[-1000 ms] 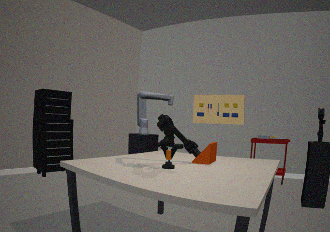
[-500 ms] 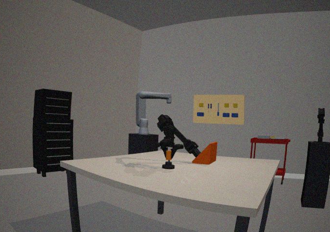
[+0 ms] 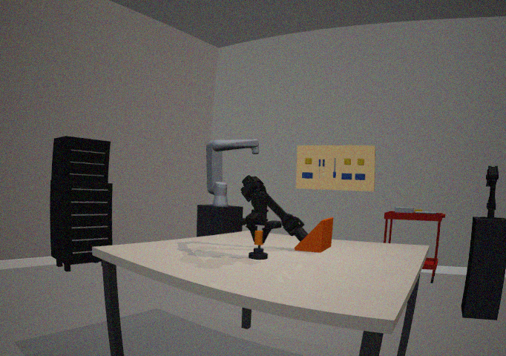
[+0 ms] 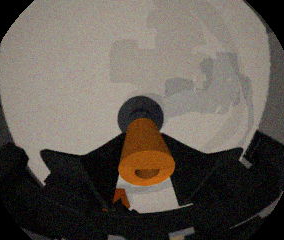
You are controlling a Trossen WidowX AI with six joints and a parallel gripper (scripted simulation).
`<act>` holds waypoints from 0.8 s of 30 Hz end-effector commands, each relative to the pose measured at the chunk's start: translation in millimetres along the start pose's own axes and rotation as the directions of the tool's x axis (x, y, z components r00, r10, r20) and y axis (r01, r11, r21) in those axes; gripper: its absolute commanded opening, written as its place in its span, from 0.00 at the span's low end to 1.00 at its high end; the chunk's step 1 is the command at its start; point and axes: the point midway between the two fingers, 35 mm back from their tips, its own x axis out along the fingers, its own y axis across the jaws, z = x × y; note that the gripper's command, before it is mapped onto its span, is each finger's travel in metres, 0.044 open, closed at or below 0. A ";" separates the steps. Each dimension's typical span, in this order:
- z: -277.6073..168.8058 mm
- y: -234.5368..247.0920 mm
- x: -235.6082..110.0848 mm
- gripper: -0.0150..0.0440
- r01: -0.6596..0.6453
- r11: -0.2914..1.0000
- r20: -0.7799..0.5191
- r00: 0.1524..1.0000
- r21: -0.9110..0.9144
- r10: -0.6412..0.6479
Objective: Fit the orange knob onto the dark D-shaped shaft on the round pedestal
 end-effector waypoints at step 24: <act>1.1 0.0 2.3 0.25 0.001 0.980 0.004 1.000 -0.198 -0.001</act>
